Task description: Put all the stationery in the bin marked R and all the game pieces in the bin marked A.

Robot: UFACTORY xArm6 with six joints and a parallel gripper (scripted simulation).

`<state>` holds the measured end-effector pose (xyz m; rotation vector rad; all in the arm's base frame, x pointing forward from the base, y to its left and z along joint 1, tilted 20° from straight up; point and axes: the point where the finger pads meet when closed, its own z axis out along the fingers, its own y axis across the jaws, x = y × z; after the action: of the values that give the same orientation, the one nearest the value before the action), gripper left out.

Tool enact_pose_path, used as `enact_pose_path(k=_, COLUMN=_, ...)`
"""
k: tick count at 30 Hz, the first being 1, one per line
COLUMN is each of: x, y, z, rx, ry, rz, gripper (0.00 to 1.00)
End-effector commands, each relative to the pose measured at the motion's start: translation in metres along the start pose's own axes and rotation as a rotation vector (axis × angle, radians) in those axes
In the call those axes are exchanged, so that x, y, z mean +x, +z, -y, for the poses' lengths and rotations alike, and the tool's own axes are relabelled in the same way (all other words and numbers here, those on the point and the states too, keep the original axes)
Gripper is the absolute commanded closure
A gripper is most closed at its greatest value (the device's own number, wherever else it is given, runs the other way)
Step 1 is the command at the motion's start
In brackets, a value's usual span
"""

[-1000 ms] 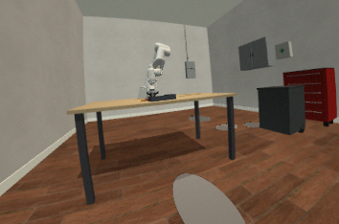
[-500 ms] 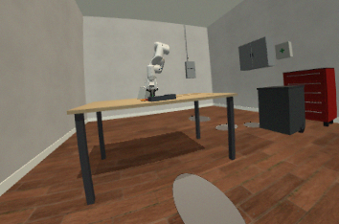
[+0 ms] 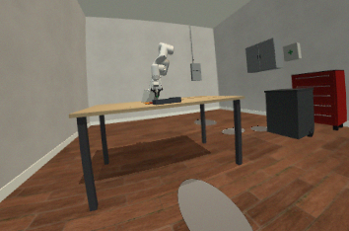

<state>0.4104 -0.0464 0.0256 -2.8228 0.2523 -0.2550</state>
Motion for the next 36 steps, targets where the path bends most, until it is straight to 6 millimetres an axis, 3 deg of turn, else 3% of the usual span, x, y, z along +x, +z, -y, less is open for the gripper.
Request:
enact_pose_path(k=1, x=0.002, y=-0.001, z=0.000, rx=-0.001, ry=-0.001, rz=-0.003, gripper=1.00)
enact_pose_path(k=13, x=0.001, y=-0.008, z=0.000, rx=-0.001, ry=-0.001, rz=-0.003, gripper=1.00)
enact_pose_path(k=18, x=0.016, y=-0.008, z=0.017, rx=0.000, ry=-0.001, rz=-0.004, gripper=1.00)
enact_pose_path(k=26, x=0.047, y=-0.008, z=0.054, rx=-0.001, ry=-0.293, rz=-0.004, gripper=1.00)
enact_pose_path(k=36, x=0.071, y=-0.008, z=0.083, rx=0.000, ry=-0.300, rz=-0.004, gripper=1.00)
